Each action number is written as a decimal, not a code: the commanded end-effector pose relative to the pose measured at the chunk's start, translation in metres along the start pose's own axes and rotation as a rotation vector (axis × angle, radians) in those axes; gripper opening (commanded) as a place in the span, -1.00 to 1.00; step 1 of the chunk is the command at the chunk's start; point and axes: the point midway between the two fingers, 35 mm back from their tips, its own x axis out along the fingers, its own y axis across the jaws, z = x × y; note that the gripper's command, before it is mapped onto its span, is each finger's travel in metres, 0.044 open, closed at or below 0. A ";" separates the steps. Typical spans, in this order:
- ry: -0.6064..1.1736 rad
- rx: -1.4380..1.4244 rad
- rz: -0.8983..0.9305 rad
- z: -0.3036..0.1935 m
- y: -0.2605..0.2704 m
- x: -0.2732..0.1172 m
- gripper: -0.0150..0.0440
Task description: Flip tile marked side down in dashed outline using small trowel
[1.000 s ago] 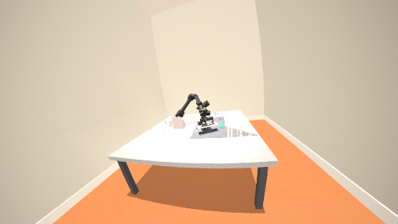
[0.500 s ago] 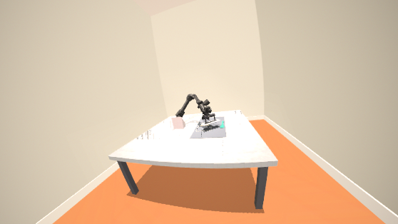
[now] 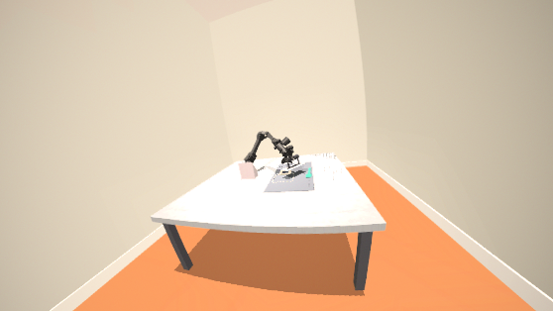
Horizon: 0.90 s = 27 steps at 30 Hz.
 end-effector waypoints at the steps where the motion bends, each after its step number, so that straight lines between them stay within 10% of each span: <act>1: -0.052 -0.034 -0.003 0.015 0.008 -0.011 -0.49; 27: -0.372 -0.247 0.039 0.083 0.085 -0.086 -0.49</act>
